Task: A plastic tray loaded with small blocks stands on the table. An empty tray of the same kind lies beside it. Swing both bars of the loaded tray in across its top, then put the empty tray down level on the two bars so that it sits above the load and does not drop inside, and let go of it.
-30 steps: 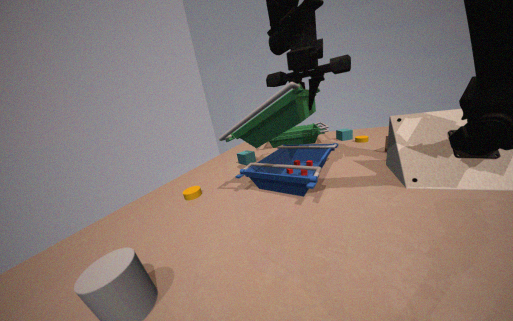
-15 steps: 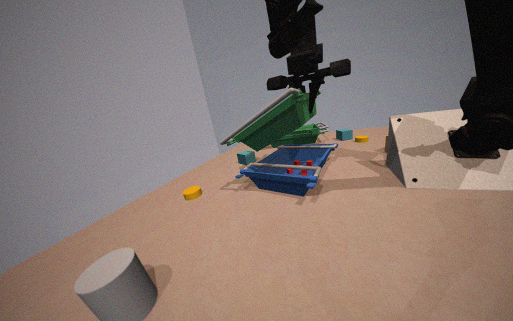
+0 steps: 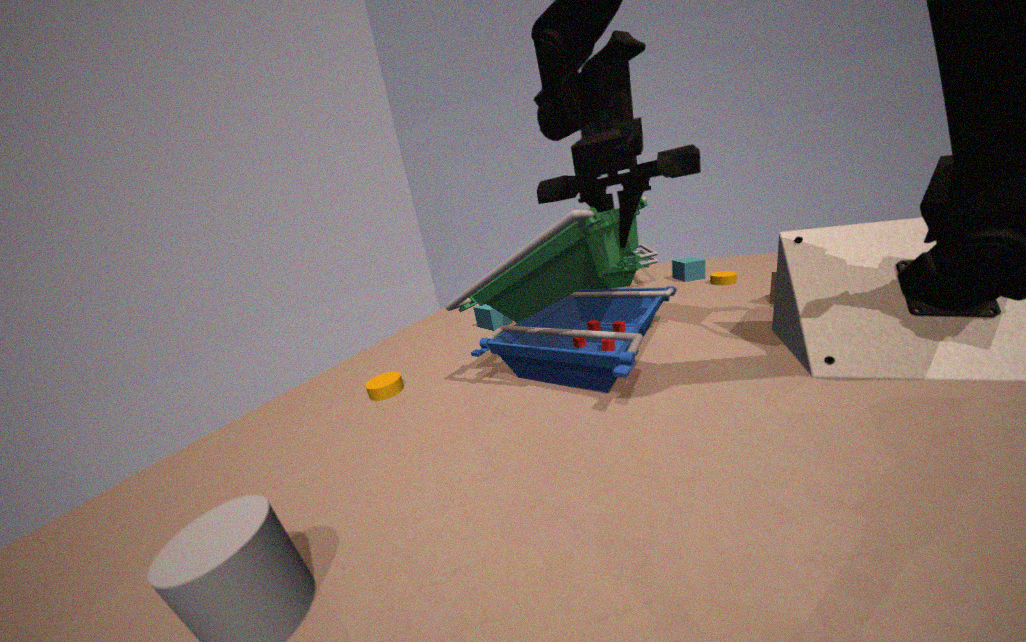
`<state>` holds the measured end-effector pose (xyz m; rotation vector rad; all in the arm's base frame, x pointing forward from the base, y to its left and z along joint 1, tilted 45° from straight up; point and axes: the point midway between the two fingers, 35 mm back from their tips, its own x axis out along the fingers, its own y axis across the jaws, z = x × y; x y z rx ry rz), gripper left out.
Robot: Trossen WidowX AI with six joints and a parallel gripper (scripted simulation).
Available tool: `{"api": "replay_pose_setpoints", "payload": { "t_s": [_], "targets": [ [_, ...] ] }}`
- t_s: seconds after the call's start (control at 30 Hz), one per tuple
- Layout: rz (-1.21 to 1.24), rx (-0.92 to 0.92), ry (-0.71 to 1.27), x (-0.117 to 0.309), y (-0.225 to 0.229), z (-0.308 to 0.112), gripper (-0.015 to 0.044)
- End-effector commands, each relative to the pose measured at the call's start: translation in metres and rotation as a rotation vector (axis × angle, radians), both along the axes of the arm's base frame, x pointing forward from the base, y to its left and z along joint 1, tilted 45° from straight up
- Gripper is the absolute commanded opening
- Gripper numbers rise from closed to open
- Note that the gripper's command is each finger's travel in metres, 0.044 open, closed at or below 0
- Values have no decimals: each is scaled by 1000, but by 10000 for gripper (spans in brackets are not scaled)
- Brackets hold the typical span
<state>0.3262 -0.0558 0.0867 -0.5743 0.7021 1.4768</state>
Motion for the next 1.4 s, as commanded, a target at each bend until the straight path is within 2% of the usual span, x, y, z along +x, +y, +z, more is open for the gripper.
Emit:
{"api": "replay_pose_setpoints", "payload": {
  "t_s": [0.0, 1.37],
  "targets": [
    [-26, 8, 3, 2, 2, -4, 0],
    [-45, 19, 43, -14, 25, -19, 0]
  ]
}}
